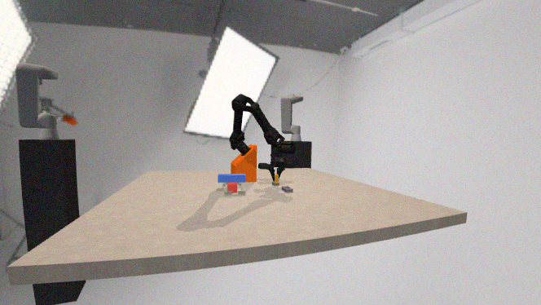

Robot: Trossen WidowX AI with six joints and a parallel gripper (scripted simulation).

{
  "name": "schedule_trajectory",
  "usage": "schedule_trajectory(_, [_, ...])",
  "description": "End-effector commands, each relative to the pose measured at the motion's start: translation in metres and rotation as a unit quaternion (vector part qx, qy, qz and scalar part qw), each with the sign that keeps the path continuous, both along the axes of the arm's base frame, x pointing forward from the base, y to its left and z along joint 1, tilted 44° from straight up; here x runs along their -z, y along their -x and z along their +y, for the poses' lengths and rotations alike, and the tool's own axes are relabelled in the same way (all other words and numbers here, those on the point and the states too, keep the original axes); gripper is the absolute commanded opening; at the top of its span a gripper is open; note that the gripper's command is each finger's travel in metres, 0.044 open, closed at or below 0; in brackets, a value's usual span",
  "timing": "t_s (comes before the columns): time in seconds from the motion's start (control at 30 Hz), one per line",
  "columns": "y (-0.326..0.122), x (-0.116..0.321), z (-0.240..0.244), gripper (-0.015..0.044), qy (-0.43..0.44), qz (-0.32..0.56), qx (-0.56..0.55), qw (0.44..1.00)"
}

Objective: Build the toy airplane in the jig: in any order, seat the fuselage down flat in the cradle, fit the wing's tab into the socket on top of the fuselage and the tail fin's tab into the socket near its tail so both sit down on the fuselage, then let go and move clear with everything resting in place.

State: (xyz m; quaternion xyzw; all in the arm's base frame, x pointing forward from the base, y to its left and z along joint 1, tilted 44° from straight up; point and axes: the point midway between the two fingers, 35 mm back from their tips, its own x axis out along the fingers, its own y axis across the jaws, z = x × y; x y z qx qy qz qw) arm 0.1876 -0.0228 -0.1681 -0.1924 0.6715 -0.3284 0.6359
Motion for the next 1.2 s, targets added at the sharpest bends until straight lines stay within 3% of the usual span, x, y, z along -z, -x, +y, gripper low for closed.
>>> schedule_trajectory(0.0, [0.000,0.000,-0.001,0.0006,0.002,0.000,-0.002,1.000])
schedule_trajectory(1.17, [-0.017,-0.057,0.060,0.0000,-0.002,0.002,-0.006,1.000])
